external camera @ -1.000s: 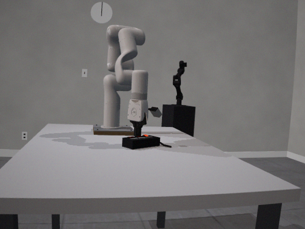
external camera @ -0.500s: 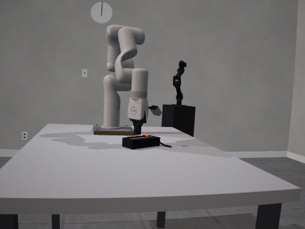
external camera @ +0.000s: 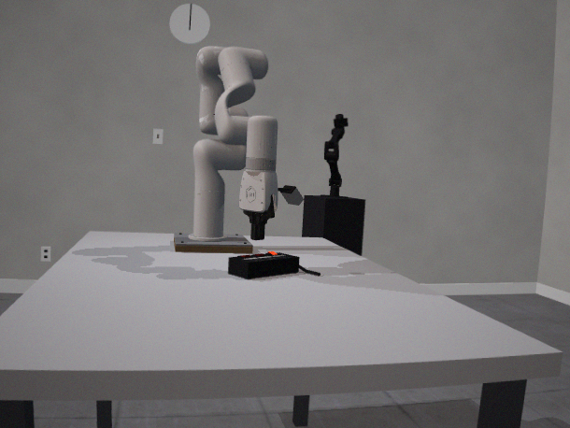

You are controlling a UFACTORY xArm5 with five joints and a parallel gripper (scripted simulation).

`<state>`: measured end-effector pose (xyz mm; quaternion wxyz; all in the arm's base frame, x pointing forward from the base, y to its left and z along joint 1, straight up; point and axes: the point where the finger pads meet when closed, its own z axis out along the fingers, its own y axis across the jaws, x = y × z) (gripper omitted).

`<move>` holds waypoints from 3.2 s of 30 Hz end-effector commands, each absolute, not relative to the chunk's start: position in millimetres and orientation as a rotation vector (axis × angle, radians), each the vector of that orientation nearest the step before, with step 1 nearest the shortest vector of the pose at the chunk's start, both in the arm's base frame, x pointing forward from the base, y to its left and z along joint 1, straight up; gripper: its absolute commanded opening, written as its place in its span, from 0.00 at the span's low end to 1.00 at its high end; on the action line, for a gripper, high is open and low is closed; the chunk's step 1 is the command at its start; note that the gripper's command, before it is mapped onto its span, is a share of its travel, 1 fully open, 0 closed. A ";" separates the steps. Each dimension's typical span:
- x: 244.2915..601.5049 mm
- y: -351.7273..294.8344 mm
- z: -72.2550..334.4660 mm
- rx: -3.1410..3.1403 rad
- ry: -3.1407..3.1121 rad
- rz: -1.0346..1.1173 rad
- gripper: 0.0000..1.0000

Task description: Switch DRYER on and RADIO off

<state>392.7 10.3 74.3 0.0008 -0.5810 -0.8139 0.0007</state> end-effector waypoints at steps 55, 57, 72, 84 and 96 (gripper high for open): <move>393.5 11.1 173.5 -1.826 -2.557 -0.001 1.00; 393.5 11.1 173.5 -1.826 -2.557 -0.001 1.00; 393.5 11.1 173.5 -1.826 -2.557 -0.001 1.00; 393.5 11.1 173.5 -1.826 -2.557 -0.001 1.00; 393.5 11.1 173.5 -1.826 -2.557 -0.001 1.00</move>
